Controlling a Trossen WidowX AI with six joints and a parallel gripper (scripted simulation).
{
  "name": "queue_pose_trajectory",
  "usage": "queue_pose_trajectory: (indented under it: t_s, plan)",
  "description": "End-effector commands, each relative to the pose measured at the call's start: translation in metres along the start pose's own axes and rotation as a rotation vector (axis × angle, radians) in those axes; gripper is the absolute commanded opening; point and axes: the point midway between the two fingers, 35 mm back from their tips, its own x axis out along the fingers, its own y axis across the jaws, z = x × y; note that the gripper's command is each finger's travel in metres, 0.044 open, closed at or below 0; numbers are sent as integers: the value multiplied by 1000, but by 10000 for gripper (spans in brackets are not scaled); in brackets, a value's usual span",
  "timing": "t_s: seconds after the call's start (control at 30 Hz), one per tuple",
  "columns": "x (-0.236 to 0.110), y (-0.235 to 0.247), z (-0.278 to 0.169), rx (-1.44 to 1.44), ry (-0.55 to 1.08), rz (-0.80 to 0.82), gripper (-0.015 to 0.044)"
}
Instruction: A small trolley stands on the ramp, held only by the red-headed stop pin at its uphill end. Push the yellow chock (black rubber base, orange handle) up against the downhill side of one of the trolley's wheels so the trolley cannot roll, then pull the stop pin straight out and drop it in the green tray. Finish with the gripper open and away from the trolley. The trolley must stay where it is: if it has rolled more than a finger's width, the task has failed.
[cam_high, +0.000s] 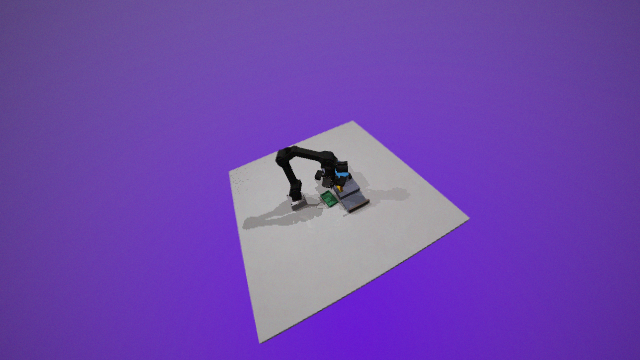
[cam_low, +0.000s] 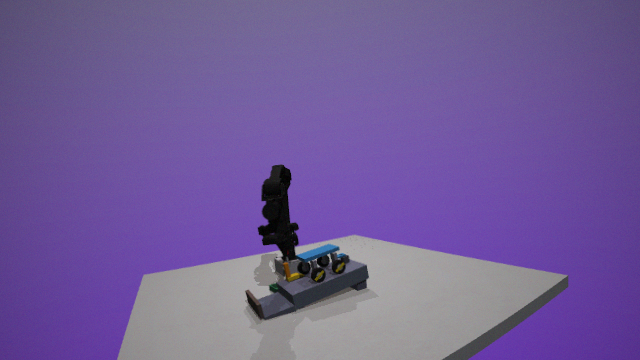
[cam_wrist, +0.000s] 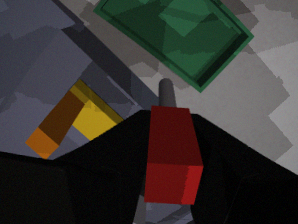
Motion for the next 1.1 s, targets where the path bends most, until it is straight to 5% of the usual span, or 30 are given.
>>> queue_pose_trajectory:
  t_s: [0.0, 0.57, 1.07]
  plan:
    - [1, -2, 0, 99, -16, 15, 0]
    - [0, -3, -3, 599, -58, 110, 0]
    - [14, -16, 14, 619, -60, 114, 0]
